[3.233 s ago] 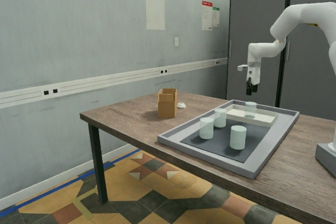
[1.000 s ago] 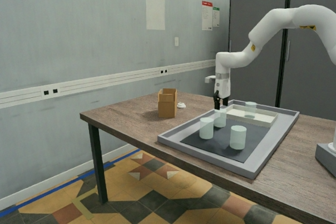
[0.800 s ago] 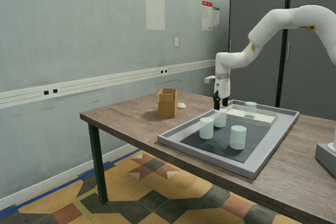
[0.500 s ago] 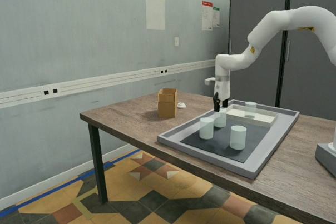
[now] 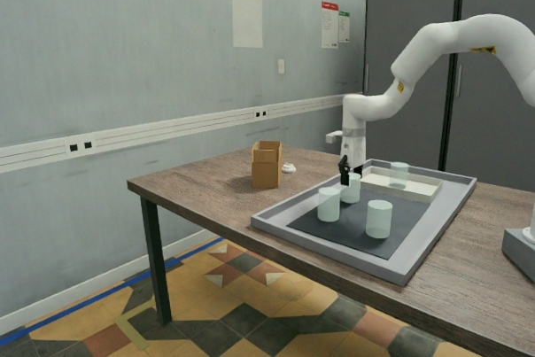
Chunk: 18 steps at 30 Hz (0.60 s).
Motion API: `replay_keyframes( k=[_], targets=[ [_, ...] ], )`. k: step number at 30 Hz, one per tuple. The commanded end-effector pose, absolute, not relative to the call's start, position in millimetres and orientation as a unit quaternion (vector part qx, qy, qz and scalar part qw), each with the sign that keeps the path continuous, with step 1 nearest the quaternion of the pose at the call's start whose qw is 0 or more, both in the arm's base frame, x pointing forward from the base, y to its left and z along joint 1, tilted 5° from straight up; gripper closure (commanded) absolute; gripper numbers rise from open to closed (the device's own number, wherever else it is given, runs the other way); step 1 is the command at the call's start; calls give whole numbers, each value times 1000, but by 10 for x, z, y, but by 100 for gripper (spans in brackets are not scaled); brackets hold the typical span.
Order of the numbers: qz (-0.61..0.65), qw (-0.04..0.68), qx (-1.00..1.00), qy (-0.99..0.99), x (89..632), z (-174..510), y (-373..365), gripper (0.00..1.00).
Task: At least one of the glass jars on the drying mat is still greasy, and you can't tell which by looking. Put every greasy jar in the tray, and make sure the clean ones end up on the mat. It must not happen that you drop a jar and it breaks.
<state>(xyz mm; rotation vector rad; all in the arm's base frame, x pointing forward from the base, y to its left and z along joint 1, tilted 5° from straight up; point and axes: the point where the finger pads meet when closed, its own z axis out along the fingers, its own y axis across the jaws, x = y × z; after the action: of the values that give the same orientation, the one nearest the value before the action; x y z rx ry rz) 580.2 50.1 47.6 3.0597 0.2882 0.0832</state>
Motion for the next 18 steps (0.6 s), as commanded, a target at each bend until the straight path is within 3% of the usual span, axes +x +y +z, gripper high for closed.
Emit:
replay_keyframes(
  k=[1, 11, 12, 18],
  targets=[
    [29, 33, 995, 94, 5824, 395, 497, 0],
    [29, 33, 995, 94, 5827, 355, 495, 0],
    [29, 33, 995, 94, 5827, 355, 495, 8],
    [29, 33, 995, 94, 5827, 355, 495, 8]
  ],
)
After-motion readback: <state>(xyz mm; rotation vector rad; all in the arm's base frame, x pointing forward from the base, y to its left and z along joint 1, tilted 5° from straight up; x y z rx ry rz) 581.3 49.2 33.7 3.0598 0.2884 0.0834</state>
